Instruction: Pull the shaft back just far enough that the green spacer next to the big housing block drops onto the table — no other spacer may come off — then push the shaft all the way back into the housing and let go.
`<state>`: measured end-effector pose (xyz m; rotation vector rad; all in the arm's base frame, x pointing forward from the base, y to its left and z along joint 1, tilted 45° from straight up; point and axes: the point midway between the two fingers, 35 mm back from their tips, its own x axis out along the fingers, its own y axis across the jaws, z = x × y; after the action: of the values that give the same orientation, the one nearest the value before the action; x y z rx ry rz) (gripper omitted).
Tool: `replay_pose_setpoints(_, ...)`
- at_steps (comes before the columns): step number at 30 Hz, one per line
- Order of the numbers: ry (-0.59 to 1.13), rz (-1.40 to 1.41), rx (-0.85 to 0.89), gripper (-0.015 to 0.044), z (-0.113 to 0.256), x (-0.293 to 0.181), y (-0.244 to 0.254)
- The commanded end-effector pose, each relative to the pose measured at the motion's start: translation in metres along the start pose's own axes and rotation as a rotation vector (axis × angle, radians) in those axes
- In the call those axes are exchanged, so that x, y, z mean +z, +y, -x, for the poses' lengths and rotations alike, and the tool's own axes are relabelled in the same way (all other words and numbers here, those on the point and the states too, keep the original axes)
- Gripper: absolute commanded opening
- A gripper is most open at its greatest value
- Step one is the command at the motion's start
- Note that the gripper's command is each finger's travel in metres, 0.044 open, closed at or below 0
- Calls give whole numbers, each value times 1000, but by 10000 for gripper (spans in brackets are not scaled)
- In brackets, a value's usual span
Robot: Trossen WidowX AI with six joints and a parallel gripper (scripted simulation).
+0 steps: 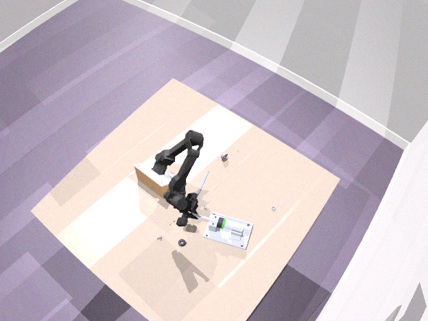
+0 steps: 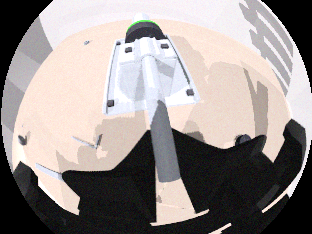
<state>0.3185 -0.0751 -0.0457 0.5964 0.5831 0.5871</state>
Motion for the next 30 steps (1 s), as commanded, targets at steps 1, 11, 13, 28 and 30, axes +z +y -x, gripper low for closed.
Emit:
replay_pose_setpoints(1,-1,2,1,0,1,-1,0)
replay_pose_setpoints(11,-1,2,1,0,2,-1,0)
replay_pose_setpoints(13,-1,2,1,0,2,-2,0)
replay_pose_setpoints(28,-1,2,1,0,3,-3,0)
replay_pose_setpoints(30,-1,2,1,0,3,-3,0)
